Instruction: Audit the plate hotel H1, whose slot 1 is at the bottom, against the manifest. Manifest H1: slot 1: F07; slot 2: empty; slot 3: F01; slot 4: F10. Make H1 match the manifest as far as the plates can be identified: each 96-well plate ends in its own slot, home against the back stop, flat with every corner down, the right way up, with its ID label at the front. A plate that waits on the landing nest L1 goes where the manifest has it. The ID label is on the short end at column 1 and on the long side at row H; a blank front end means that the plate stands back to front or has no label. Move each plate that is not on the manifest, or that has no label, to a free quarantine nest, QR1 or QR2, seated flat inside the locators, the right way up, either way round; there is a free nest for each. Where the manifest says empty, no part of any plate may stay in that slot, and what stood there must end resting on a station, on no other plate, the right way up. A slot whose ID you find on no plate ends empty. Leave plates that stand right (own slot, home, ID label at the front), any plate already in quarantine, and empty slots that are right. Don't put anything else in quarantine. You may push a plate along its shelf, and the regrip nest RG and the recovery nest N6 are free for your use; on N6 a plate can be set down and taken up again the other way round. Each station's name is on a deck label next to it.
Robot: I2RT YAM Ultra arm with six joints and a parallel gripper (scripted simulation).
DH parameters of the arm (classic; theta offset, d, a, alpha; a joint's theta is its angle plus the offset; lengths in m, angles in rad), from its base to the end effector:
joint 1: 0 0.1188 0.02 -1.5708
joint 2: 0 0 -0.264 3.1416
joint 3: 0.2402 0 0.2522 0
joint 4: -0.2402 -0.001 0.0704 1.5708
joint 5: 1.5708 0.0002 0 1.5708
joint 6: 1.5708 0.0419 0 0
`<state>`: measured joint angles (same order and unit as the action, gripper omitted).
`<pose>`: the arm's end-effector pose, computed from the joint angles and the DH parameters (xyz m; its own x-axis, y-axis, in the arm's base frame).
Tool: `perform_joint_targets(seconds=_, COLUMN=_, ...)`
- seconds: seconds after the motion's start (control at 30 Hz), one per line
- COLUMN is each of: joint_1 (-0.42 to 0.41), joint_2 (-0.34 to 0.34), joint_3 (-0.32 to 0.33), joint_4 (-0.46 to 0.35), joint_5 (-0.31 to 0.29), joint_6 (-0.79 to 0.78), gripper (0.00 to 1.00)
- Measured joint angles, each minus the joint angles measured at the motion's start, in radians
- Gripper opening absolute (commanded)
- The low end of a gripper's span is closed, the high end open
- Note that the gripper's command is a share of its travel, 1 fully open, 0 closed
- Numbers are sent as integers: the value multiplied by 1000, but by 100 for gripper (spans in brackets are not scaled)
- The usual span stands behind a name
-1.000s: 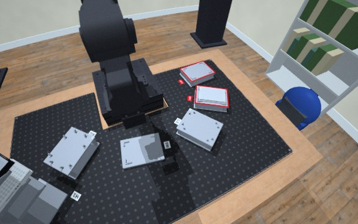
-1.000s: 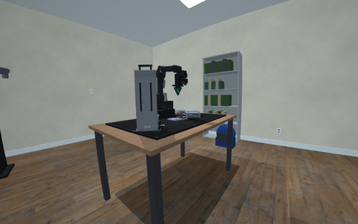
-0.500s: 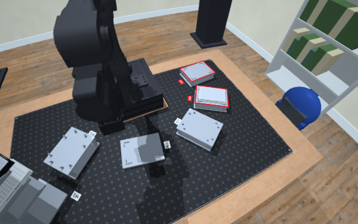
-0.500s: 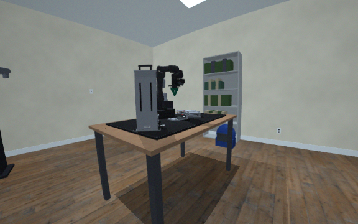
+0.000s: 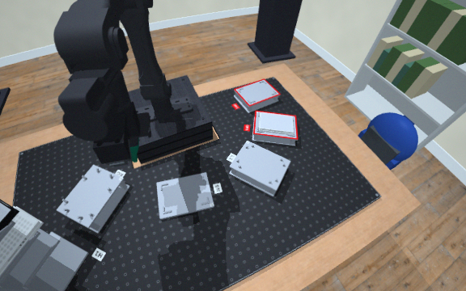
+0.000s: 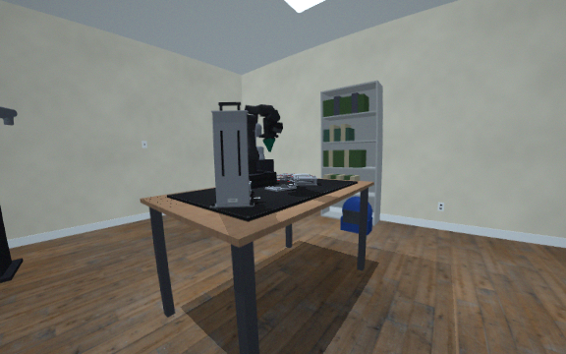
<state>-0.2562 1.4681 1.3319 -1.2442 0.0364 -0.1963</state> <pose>0.2560 -0.0676 0.2973 -0.9823 0.0559 -0.1786 0.0697 0.9950 -0.0720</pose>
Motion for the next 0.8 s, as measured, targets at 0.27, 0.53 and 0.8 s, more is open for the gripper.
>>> perform_joint_targets(seconds=0.27, joint_1=-82, joint_2=-79, joint_3=-88, joint_4=110, joint_5=-1, joint_6=-13, gripper=0)
perform_joint_targets(seconds=0.53, joint_1=-108, joint_2=-150, joint_3=-184, joint_4=226, joint_5=2, joint_6=2, gripper=0)
perform_joint_targets(seconds=0.8, joint_1=-86, joint_2=-244, joint_3=-294, joint_4=342, joint_5=31, joint_6=72, gripper=0)
